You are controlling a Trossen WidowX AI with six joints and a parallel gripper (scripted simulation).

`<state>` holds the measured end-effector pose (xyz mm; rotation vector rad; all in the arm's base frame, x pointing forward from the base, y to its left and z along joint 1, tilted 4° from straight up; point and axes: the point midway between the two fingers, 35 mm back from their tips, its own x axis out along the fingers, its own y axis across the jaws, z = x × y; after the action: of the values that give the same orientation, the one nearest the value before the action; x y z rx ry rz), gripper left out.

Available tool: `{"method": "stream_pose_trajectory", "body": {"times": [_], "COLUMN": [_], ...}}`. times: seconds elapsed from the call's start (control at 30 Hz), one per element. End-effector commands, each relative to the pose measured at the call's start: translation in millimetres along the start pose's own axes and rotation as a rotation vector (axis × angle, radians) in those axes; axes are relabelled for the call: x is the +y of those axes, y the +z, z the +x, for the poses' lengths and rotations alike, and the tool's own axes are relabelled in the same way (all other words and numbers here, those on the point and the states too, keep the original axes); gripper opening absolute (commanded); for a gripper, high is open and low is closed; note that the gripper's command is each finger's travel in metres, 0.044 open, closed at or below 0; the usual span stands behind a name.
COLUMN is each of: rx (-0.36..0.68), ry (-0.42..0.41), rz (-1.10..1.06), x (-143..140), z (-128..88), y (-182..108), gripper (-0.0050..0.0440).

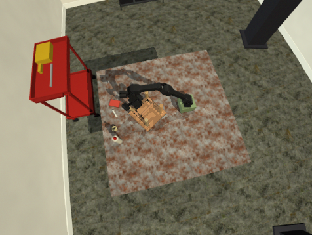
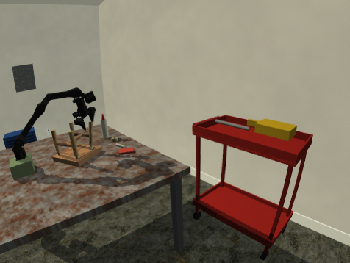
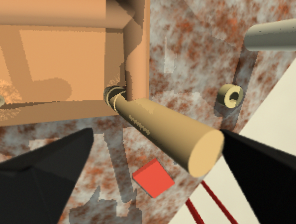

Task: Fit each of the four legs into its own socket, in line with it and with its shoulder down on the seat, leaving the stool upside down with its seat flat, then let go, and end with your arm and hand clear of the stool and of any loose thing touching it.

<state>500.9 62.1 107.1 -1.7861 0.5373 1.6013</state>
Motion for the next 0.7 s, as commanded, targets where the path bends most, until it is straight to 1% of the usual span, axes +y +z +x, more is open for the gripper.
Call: {"method": "stream_pose_trajectory", "body": {"times": [0.0, 0.67], "rx": [0.001, 0.001], "ry": [0.02, 0.02], "rz": [-0.004, -0.004], "x": [9.4, 14.6], "z": [-5.9, -7.4], "y": [-2.5, -2.5], "gripper": [0.044, 0.044]}}
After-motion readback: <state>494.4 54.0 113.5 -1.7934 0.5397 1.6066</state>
